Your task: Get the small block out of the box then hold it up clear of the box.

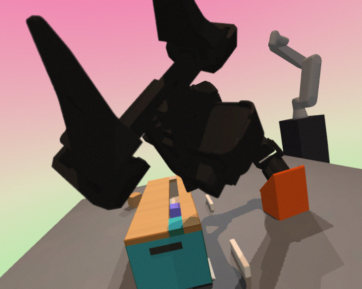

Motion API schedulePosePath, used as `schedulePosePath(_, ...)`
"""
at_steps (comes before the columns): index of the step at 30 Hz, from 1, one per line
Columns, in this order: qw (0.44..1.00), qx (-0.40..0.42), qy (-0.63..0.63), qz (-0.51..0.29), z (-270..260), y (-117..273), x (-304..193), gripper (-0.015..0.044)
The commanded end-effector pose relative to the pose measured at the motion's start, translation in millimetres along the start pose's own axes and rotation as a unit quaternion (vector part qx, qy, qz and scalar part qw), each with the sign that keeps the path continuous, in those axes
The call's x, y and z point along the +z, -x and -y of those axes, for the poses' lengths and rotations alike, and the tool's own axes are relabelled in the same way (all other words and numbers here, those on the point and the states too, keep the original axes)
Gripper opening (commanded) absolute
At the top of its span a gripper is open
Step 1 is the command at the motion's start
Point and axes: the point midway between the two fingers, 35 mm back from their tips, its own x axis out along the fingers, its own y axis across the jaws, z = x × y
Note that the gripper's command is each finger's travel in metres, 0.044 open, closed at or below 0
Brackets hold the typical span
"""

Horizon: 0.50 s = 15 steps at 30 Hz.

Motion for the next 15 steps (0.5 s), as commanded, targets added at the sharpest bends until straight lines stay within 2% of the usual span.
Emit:
schedulePosePath(1, 1.0, 0.004, -0.01, 0.0, -1, 0, -1, 0.04)
schedulePosePath(4, 0.988, 0.054, -0.146, -0.002, -16, 4, -17, 0.04)
schedulePosePath(8, 0.919, 0.138, -0.368, -0.031, -40, 19, -41, 0.04)
schedulePosePath(11, 0.831, 0.193, -0.516, -0.072, -56, 35, -56, 0.04)
schedulePosePath(15, 0.675, 0.249, -0.678, -0.151, -71, 64, -73, 0.04)
